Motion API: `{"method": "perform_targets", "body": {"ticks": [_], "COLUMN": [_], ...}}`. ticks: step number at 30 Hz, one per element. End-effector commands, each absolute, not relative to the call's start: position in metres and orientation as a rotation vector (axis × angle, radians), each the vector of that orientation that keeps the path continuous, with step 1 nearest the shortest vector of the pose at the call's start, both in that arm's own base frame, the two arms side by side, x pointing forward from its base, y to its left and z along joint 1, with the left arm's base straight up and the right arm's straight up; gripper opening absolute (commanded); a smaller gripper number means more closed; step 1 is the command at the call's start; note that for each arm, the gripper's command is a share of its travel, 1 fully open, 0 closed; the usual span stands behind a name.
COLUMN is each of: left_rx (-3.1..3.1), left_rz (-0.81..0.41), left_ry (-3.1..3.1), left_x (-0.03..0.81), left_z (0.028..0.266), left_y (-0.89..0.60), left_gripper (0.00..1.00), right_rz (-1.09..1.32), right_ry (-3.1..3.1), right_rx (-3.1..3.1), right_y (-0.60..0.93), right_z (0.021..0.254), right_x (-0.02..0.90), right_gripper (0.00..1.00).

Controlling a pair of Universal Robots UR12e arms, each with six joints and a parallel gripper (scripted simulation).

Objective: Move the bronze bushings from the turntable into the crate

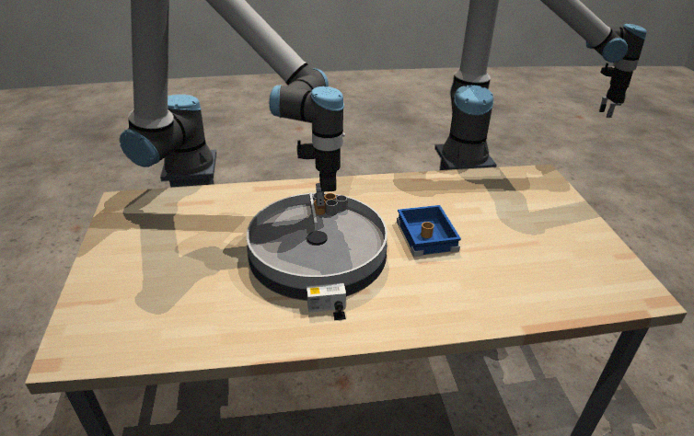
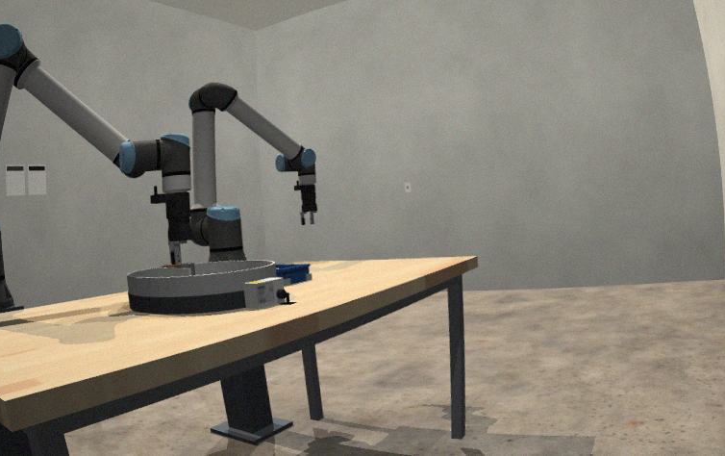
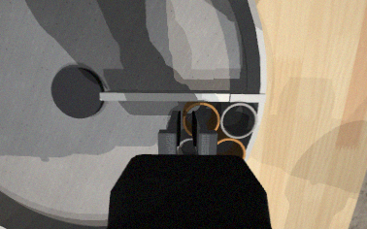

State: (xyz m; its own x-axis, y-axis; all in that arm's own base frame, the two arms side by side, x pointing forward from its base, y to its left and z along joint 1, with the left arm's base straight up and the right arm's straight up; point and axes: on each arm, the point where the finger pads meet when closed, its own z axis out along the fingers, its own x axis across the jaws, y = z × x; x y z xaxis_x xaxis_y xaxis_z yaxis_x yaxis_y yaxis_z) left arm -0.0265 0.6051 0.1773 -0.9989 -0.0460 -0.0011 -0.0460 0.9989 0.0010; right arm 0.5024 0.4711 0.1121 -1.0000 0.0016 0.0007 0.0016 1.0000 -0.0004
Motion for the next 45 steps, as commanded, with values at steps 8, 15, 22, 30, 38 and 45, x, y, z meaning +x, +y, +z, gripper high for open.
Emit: {"method": "perform_targets", "body": {"ticks": [8,15,22,30,38,45], "left_rx": [-0.074,-0.074,-0.074,-0.074,-0.074,-0.074], "left_rz": [0.0,0.0,0.0,0.0,0.0,0.0], "left_ry": [3.141,3.141,3.141,3.141,3.141,3.141], "left_x": [-0.028,-0.028,-0.028,-0.028,-0.028,-0.028], "left_z": [0.177,0.177,0.177,0.177,0.177,0.177], "left_y": [0.603,0.603,0.603,0.603,0.603,0.603], "left_gripper": [1.0,1.0,1.0,1.0,1.0,1.0], "right_rz": [0.004,0.004,-0.001,0.0,0.0,0.0], "right_ry": [-3.139,-3.139,-3.141,-3.141,-3.141,-3.141], "right_rx": [-0.001,-0.001,-0.001,-0.001,-0.001,-0.001], "right_y": [0.471,0.471,0.472,0.472,0.472,0.472], "right_z": [0.093,0.088,0.089,0.089,0.089,0.089], "right_x": [0.5,0.5,0.501,0.501,0.501,0.501], "right_gripper": [0.36,0.36,0.36,0.36,0.36,0.36]}}
